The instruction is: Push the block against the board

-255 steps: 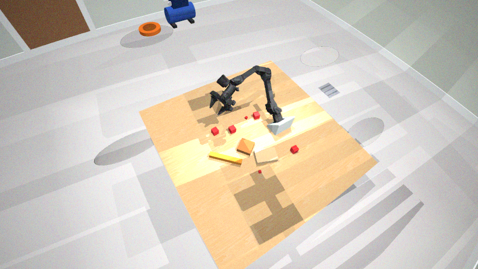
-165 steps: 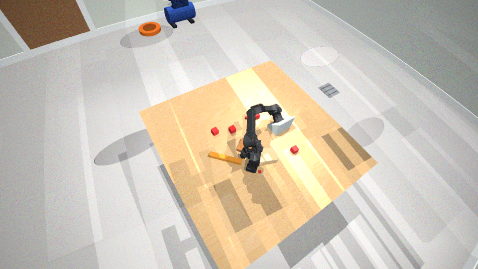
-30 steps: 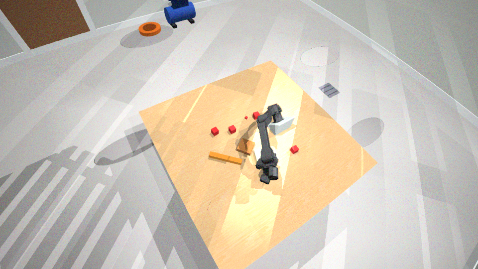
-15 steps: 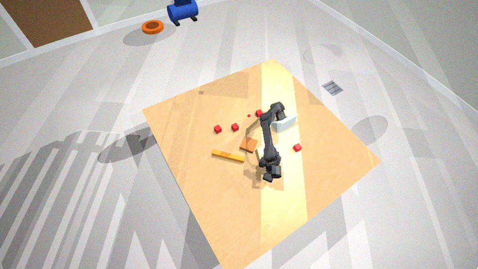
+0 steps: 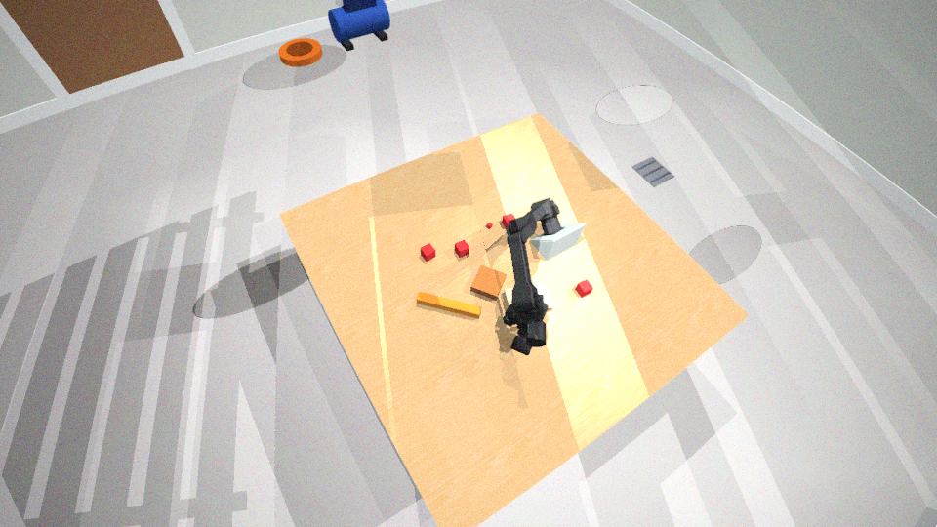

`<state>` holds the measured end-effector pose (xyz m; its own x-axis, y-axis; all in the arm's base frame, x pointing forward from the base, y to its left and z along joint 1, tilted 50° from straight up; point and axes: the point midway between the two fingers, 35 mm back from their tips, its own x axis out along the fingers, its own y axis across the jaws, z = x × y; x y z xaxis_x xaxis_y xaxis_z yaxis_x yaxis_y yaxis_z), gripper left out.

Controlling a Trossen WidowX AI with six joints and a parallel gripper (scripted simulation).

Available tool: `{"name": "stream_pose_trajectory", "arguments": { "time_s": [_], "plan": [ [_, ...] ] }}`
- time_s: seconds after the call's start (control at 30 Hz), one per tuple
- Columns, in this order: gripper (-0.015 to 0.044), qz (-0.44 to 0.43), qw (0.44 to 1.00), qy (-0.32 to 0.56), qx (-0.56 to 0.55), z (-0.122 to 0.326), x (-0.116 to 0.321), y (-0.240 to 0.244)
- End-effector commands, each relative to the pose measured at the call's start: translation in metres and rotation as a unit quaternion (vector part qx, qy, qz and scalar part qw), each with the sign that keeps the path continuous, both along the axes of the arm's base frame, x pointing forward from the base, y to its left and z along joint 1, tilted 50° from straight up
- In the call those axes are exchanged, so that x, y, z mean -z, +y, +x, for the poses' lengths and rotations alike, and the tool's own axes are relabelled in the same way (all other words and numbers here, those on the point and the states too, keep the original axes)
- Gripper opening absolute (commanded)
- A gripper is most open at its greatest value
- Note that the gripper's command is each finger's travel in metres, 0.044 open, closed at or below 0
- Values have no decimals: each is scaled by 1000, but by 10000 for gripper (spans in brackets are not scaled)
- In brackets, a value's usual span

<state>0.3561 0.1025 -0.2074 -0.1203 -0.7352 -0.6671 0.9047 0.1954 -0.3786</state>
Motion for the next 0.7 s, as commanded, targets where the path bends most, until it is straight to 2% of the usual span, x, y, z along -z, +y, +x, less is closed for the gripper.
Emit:
{"name": "stream_pose_trajectory", "arguments": {
  "time_s": [0.0,0.5,0.67],
  "plan": [
    [0,-2,1000,0,-1,3,-5,-5],
    [0,-4,1000,-1,2,12,-20,-20],
    [0,-2,1000,-1,2,16,-46,18]
  ]
}}
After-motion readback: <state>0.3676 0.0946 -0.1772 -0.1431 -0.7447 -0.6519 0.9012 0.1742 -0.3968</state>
